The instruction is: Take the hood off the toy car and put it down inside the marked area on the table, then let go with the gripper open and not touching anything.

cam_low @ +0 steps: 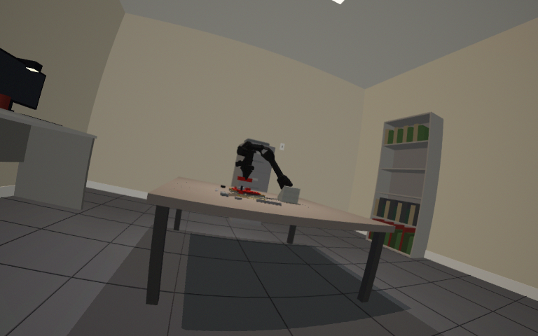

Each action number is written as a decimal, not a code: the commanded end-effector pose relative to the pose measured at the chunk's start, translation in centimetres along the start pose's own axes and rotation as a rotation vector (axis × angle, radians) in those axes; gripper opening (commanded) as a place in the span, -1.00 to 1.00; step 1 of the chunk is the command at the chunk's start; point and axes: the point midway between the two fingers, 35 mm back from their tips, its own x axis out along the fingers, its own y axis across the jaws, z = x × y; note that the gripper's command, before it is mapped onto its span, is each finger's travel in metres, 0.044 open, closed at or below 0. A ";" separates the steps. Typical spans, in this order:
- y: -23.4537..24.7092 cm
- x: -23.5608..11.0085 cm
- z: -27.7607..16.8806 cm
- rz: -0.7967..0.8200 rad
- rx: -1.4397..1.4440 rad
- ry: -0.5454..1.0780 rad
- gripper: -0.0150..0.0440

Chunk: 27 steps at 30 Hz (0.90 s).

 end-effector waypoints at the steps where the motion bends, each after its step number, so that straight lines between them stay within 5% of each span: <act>1: 2.1 -0.2 -0.2 0.009 0.005 -0.001 -0.49; 27: 13.9 0.0 -4.3 -0.004 0.013 0.003 -0.49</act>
